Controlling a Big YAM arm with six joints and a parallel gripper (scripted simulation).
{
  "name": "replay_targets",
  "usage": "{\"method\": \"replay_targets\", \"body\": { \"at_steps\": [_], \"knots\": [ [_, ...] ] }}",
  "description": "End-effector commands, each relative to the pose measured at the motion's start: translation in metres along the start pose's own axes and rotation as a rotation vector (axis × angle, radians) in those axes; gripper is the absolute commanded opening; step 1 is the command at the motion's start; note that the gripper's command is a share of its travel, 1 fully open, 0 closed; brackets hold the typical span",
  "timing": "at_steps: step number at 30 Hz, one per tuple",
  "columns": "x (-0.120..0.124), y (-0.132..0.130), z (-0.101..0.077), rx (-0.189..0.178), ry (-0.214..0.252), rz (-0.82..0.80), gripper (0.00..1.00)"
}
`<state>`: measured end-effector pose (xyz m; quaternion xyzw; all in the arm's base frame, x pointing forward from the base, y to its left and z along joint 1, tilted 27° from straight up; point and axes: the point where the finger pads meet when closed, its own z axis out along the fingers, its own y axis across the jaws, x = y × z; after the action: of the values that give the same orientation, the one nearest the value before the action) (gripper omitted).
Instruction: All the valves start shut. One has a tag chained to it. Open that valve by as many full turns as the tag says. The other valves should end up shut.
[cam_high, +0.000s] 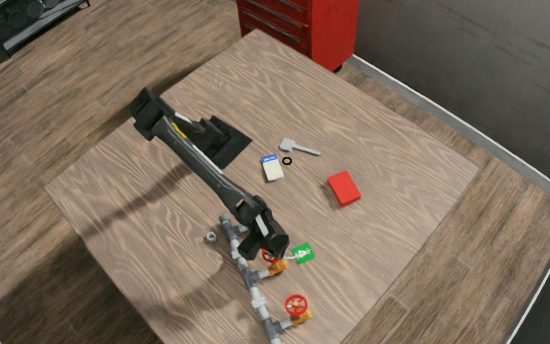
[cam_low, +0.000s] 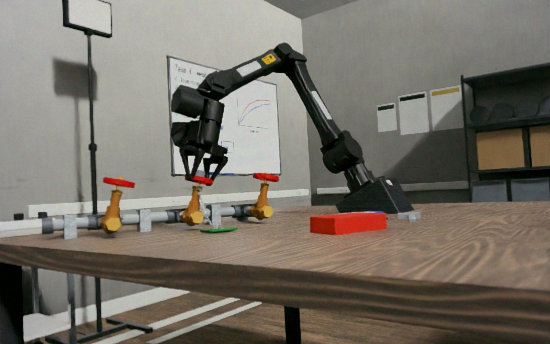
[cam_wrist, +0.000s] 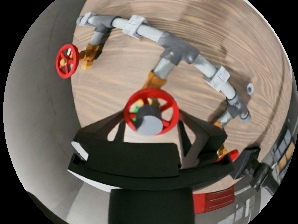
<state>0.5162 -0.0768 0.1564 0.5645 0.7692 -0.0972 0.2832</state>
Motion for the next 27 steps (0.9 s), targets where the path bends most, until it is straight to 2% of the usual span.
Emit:
{"method": "replay_targets", "body": {
  "at_steps": [1,5,11,20,22,27],
  "knots": [
    [-0.0115,0.0078,-0.0057,-0.008,-0.015,-0.026,0.0],
    [-0.0115,0.0078,-0.0057,-0.008,-0.015,-0.056,0.0],
    [-0.0116,0.0078,-0.0057,-0.007,-0.016,-0.207,0.0],
    [-0.0116,0.0087,-0.0058,-0.008,-0.018,-0.601,0.0],
    [-0.0116,0.0087,-0.0058,-0.008,-0.018,-0.601,0.0],
    [-0.0118,0.0099,-0.0059,-0.009,-0.021,-0.893,0.0]
  ]
}}
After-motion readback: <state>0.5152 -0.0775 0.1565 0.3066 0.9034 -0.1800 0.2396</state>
